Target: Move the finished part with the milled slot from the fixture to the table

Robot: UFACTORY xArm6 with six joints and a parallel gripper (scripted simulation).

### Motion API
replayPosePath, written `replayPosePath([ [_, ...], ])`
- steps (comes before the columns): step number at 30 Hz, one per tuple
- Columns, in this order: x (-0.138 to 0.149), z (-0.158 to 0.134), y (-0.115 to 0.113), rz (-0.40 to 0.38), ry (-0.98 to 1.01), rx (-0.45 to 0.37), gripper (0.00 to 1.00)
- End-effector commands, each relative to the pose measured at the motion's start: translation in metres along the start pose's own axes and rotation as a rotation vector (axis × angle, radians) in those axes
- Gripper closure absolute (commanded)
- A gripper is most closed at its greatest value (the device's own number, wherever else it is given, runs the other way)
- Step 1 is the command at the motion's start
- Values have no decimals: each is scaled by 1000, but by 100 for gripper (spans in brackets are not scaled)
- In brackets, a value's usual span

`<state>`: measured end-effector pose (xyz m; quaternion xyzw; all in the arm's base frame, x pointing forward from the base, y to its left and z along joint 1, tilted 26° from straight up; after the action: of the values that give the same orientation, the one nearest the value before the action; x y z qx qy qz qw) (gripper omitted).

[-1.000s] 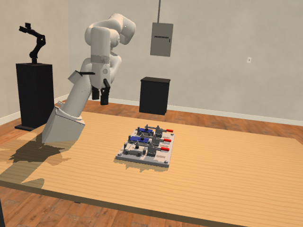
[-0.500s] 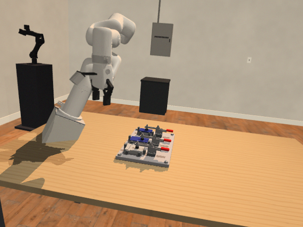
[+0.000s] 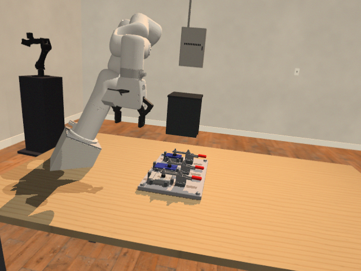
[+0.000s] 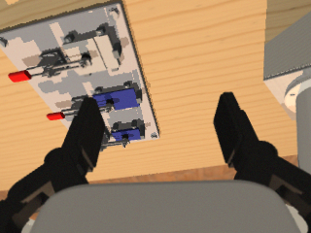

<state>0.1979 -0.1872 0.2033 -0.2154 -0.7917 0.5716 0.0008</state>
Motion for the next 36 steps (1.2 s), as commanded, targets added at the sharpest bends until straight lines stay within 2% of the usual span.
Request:
replayPosePath([
  [1,-6,-2,0,5,-94,-3,0],
  [2,-12,-4,1,5,-191,-2,0],
  [16,-41,-21,8,5,-678,0,0],
  [18,-41,-21,8,5,-678,0,0],
  [19,-47,-26,9,5,-781,1,0],
  [33,-74,-48,17,10,-1262,1,0],
  [35,-74,-48,17,10,-1262,1,0],
  [36,-78,-52,19,11,-1339,1,0],
])
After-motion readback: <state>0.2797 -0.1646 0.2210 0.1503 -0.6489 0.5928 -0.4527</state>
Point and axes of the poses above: the point where the finger pads meet when closed, its own y axis out along the fingers, its own x axis across the jaws, z = x × y, the point moved 3 cm from there along -y, back along the fingers, and after that the axes turned 10 degrees about y, right-handed, at the moved point
